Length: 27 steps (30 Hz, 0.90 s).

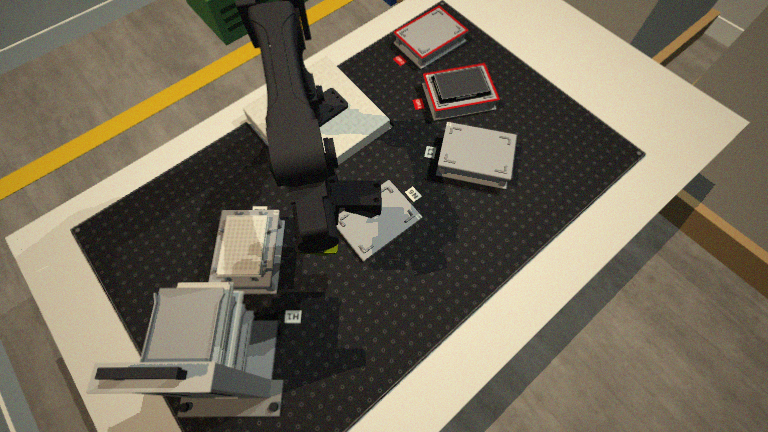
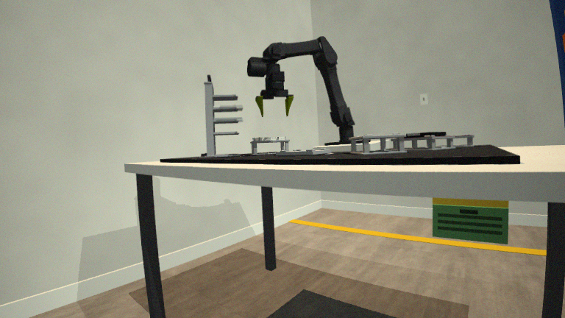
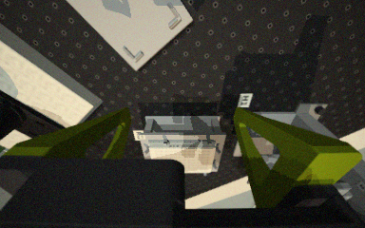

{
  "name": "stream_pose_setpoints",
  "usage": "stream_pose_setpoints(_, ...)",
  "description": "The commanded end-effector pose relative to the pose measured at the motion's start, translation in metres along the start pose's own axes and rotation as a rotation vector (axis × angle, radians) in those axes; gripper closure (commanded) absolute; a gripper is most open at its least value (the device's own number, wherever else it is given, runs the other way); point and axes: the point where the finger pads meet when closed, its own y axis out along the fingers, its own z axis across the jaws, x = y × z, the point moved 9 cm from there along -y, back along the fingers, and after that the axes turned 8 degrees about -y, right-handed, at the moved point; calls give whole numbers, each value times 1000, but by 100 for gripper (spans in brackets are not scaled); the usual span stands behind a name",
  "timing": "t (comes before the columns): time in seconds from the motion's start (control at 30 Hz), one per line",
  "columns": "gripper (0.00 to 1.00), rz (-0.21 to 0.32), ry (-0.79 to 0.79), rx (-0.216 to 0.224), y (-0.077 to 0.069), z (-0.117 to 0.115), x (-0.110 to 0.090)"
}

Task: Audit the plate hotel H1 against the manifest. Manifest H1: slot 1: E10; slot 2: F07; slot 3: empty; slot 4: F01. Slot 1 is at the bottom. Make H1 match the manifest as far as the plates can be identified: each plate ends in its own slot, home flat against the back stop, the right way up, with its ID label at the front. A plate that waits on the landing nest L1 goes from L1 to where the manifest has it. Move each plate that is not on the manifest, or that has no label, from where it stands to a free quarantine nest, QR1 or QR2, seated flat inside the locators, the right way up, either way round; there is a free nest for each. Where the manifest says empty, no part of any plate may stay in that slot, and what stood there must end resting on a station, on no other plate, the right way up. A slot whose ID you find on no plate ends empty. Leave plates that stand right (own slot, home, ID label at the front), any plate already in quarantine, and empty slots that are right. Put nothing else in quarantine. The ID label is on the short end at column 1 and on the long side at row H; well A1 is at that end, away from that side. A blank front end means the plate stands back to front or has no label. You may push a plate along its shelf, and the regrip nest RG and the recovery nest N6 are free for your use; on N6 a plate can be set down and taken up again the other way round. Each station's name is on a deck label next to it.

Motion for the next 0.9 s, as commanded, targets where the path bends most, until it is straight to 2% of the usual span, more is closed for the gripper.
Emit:
stream_pose_setpoints(0.0,0,-1,-2,-13,-3,0,0)
stream_pose_setpoints(0.63,0,-1,-2,-13,-3,0,0)
stream_pose_setpoints(0.87,0,-1,-2,-13,8,0,0)
